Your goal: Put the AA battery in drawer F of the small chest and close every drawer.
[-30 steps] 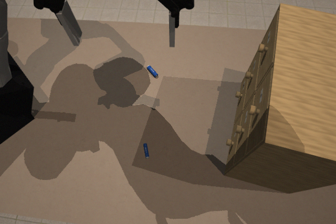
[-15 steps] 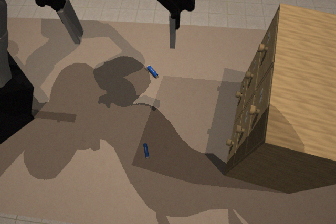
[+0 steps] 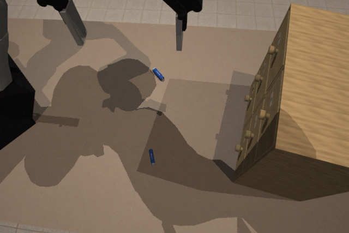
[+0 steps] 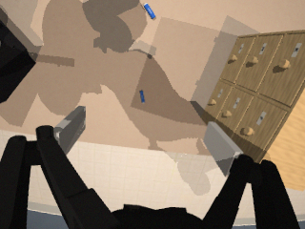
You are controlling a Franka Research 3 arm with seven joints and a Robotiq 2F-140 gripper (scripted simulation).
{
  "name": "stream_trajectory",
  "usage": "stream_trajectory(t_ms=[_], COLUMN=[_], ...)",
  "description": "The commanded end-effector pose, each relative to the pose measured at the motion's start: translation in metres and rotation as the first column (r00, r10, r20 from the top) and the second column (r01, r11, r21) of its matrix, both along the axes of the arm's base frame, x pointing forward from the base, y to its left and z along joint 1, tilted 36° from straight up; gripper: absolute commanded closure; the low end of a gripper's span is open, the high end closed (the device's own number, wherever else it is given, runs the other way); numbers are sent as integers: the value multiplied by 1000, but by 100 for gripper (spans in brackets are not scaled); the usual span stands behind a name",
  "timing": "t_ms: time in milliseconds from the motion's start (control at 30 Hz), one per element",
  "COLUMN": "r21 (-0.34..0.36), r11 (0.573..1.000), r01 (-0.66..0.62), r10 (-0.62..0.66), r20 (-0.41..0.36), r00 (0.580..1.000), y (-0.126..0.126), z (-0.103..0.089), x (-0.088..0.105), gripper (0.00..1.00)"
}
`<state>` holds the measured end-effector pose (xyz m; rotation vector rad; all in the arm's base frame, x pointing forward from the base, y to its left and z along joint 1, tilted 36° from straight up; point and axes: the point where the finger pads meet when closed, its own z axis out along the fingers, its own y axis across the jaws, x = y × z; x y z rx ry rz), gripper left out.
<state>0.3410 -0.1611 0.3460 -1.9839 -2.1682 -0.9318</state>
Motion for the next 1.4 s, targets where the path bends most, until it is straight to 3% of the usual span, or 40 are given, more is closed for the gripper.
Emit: stream_trajectory(t_ms=[0,833,1367], r21=[0,-4,-72], r11=[1000,1000,986], r01=[0,-10,-150], r10=[0,10,155], r20=[0,6,82], r00=[1000,1000,984], y=[0,1,11], z=[0,-1,-13], x=[0,1,16], gripper=[0,0,0])
